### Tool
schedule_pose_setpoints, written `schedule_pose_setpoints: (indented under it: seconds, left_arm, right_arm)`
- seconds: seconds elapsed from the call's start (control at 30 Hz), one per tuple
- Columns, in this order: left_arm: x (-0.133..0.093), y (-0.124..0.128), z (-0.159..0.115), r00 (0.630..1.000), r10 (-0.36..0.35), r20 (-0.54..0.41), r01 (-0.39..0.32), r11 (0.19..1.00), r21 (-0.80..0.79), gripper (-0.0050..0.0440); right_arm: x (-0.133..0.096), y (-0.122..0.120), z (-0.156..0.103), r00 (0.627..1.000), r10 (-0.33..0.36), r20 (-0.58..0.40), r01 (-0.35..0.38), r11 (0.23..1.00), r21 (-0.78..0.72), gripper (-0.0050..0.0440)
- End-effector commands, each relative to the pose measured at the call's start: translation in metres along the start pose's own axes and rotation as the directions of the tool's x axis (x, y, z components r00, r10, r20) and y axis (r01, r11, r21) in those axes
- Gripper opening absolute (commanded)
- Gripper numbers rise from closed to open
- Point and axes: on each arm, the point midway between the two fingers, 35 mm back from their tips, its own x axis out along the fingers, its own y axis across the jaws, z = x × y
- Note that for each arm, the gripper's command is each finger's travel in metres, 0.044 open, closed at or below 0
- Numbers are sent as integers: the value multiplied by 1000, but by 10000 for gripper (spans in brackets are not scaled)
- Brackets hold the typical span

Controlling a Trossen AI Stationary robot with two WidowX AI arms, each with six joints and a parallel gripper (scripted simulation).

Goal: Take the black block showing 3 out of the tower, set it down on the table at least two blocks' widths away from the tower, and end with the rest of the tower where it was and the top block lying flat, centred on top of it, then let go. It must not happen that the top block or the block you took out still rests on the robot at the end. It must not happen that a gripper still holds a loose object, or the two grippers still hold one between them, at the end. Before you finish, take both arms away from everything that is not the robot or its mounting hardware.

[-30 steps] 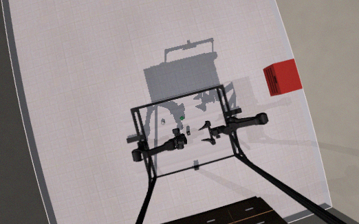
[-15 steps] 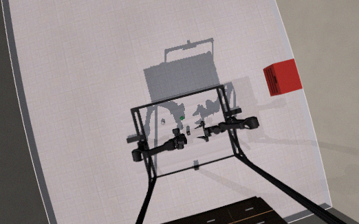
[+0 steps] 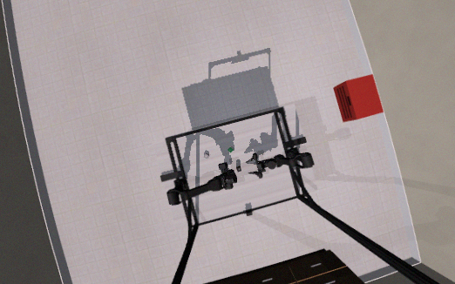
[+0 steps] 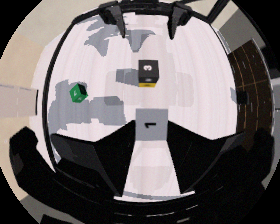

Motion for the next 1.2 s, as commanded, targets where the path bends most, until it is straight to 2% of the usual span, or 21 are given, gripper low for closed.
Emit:
schedule_pose_setpoints:
  seconds: [0.0, 0.17, 0.23, 0.47, 0.73, 1.17]
  left_arm:
    - [0, 0, 1, 1000, -1, 4, 1, 1000, -2, 0]
    - [0, 0, 1, 1000, -1, 4, 1, 1000, -2, 0]
    - [0, 0, 1, 1000, -1, 4, 1, 1000, -2, 0]
    - [0, 0, 1, 1000, -1, 4, 1, 1000, -2, 0]
    - [0, 0, 1, 1000, -1, 4, 1, 1000, -2, 0]
    - [0, 0, 1, 1000, -1, 4, 1, 1000, -2, 0]
  right_arm:
    - [27, 0, 1, 1000, -4, 0, 4, 1000, 7, 400]
    - [88, -1, -1, 1000, -4, 0, 4, 1000, 7, 400]
    - [96, -1, -2, 1000, -4, 0, 4, 1000, 7, 400]
    - [96, -1, -2, 1000, -4, 0, 4, 1000, 7, 400]
    - [96, -1, -2, 1000, -4, 0, 4, 1000, 7, 208]
    - [96, -1, -2, 1000, -4, 0, 4, 1000, 7, 148]
